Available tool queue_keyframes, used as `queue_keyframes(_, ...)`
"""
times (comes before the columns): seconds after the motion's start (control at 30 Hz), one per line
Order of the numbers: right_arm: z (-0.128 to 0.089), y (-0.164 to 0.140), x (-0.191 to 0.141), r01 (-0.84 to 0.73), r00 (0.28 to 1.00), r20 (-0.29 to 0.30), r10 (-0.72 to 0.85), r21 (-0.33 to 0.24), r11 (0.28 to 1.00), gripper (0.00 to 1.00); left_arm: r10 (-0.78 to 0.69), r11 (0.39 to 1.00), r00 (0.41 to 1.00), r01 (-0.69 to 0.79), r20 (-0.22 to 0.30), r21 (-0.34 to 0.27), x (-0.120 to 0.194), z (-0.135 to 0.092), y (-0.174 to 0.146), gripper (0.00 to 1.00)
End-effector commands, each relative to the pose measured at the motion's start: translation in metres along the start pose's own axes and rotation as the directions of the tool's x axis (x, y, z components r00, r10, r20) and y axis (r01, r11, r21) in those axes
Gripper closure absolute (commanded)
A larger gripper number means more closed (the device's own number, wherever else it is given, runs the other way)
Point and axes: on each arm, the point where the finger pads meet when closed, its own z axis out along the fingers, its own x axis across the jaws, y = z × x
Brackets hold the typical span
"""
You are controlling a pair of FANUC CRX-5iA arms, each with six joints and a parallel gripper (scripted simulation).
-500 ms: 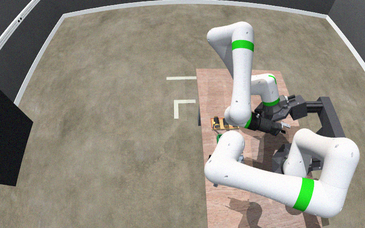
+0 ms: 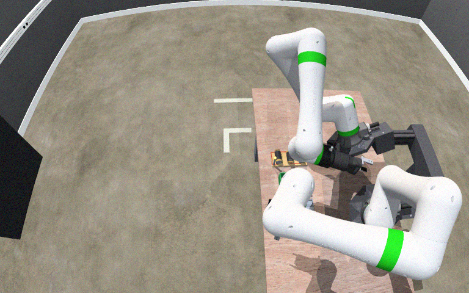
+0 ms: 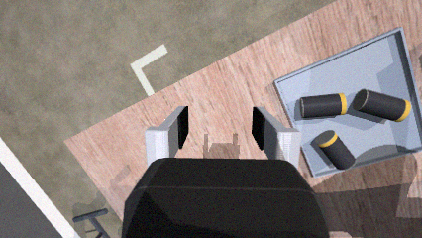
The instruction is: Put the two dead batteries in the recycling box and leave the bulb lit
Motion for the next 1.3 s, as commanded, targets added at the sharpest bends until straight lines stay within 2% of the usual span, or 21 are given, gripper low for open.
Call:
queue_keyframes(0.0, 0.0, 0.0, 0.001, 0.001, 1.0, 0.0, -0.001, 0.0, 1.0, 0.0, -0.001, 1.0, 1.0, 0.001, -0.001, 0.001, 0.0, -0.001, 0.0, 0.0)
queue_keyframes(0.2, -0.002, 0.001, 0.0, 0.0, 1.0, 0.001, 0.0, -0.004, 1.0, 0.0, 0.028, 1.0, 1.0, -0.027, -0.006, 0.008, 0.009, -0.002, -0.008, 0.0)
queue_keyframes(0.3, -0.006, 0.003, -0.001, -0.005, 1.0, 0.003, 0.005, -0.013, 1.0, 0.0, 0.099, 0.995, 0.995, -0.098, -0.017, 0.026, 0.033, -0.004, -0.026, 0.0)
queue_keyframes(0.37, -0.011, 0.005, -0.003, -0.011, 1.0, 0.005, 0.011, -0.024, 1.0, 0.0, 0.173, 0.984, 0.985, -0.172, -0.027, 0.045, 0.06, -0.007, -0.044, 0.0)
queue_keyframes(0.53, -0.035, 0.013, -0.012, -0.038, 0.999, 0.015, 0.039, -0.075, 0.996, 0.0, 0.173, 0.984, 0.985, -0.172, -0.027, 0.045, 0.06, -0.007, -0.044, 0.0)
queue_keyframes(0.6, -0.035, 0.013, -0.012, -0.038, 0.999, 0.015, 0.039, -0.075, 0.996, 0.0, 0.173, 0.984, 0.985, -0.172, -0.027, 0.045, 0.06, -0.007, -0.044, 0.0)
queue_keyframes(0.77, -0.076, 0.022, -0.027, -0.086, 0.995, 0.032, 0.092, -0.16, 0.983, 0.0, 0.173, 0.984, 0.985, -0.172, -0.027, 0.045, 0.06, -0.007, -0.044, 0.0)
queue_keyframes(0.8, -0.087, 0.024, -0.031, -0.098, 0.994, 0.035, 0.106, -0.182, 0.978, 0.0, 0.217, 0.975, 0.976, -0.215, -0.032, 0.056, 0.077, -0.009, -0.054, 0.0)
queue_keyframes(1.0, -0.168, 0.021, -0.063, -0.191, 0.974, 0.054, 0.222, -0.34, 0.921, 0.0, 0.217, 0.975, 0.976, -0.215, -0.032, 0.056, 0.077, -0.009, -0.054, 0.0)
queue_keyframes(1.1, -0.206, 0.011, -0.079, -0.241, 0.956, 0.056, 0.289, -0.419, 0.875, 0.0, 0.37, 0.926, 0.928, -0.364, -0.043, 0.098, 0.14, -0.016, -0.084, 0.0)
queue_keyframes(1.17, -0.206, 0.011, -0.079, -0.241, 0.956, 0.056, 0.289, -0.419, 0.875, 0.0, 0.37, 0.926, 0.928, -0.364, -0.043, 0.098, 0.14, -0.016, -0.084, 0.0)
queue_keyframes(1.23, -0.244, -0.003, -0.094, -0.281, 0.936, 0.053, 0.349, -0.484, 0.829, 0.0, 0.478, 0.874, 0.877, -0.47, -0.044, 0.128, 0.18, -0.02, -0.096, 0.0)
queue_keyframes(1.27, -0.257, -0.01, -0.098, -0.302, 0.923, 0.05, 0.38, -0.516, 0.801, 0.0, 0.478, 0.874, 0.877, -0.47, -0.044, 0.128, 0.192, -0.021, -0.101, 0.0)
